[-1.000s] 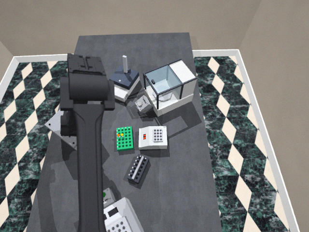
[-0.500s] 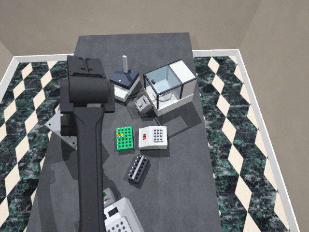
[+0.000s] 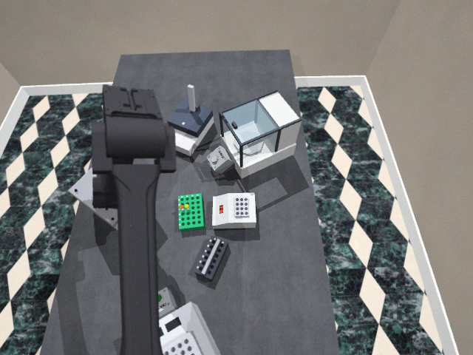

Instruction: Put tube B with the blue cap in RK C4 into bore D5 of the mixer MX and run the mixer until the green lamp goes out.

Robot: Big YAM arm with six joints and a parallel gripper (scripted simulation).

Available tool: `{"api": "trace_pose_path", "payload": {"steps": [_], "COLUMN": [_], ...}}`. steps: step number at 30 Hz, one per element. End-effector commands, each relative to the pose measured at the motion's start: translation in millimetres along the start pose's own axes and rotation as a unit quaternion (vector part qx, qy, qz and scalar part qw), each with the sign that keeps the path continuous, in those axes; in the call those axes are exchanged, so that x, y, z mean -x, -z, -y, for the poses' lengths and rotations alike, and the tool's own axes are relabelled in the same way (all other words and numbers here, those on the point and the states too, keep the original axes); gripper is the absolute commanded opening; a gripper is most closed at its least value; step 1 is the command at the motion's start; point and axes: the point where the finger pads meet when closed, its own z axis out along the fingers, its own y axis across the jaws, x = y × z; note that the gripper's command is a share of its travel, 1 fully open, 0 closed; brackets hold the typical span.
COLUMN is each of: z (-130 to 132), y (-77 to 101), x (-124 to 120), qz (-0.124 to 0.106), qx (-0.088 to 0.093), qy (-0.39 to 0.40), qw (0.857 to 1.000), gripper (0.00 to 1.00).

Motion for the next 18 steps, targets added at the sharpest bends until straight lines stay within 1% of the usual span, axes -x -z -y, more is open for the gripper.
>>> {"api": "trace_pose_path", "payload": {"steps": [1,18], "z": [7.7,10.3], "y": [-8.2,-7.4], "x": [-1.9,-2.0], "qz": [-0.005,-0.005], "qx": [-0.001,-0.002], "qy": [-0.014,-0.014], "qw": [1.0,1.0], "gripper": [0.09,0.09]}}
